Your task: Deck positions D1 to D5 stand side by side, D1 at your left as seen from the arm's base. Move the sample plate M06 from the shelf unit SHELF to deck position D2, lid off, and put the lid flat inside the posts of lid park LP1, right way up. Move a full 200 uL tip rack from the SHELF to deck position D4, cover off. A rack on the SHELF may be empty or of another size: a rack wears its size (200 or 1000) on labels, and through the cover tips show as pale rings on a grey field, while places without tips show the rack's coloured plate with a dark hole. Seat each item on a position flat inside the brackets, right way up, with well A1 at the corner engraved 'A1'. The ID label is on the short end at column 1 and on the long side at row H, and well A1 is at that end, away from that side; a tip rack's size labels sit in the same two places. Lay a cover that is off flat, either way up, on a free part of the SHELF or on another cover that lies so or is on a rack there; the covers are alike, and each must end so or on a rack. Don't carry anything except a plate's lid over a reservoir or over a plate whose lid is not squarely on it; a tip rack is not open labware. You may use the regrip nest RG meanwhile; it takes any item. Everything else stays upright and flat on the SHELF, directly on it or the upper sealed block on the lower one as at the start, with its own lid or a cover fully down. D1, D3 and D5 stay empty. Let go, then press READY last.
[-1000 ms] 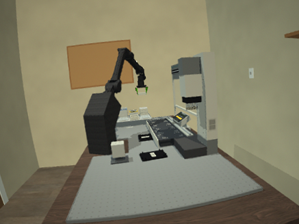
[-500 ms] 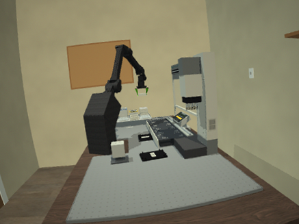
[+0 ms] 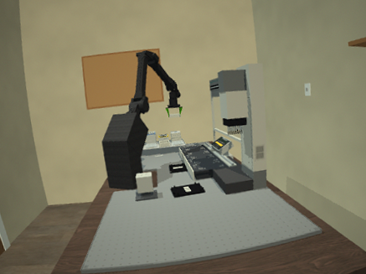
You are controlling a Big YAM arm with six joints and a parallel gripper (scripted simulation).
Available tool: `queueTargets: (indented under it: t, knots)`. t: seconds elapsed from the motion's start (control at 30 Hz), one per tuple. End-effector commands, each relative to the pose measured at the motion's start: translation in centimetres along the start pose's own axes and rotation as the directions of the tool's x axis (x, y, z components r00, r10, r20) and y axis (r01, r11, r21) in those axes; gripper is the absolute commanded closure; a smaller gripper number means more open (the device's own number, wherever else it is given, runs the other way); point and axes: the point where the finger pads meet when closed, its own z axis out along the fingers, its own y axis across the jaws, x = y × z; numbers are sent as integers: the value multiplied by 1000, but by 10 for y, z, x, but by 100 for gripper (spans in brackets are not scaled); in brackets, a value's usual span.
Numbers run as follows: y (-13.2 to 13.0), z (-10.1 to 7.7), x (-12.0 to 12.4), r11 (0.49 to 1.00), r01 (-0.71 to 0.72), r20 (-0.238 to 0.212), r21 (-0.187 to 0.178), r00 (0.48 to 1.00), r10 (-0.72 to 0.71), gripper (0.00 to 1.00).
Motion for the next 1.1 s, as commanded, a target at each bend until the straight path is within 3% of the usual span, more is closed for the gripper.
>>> queueTargets:
  t: [0.0, 1.07]
  knots:
    - [-9, -23, 7, 999, 15, 51, 40, 999, -17, 100]
    - [-11, -15, 147, 999, 22, 37, 43, 999, -23, 100]
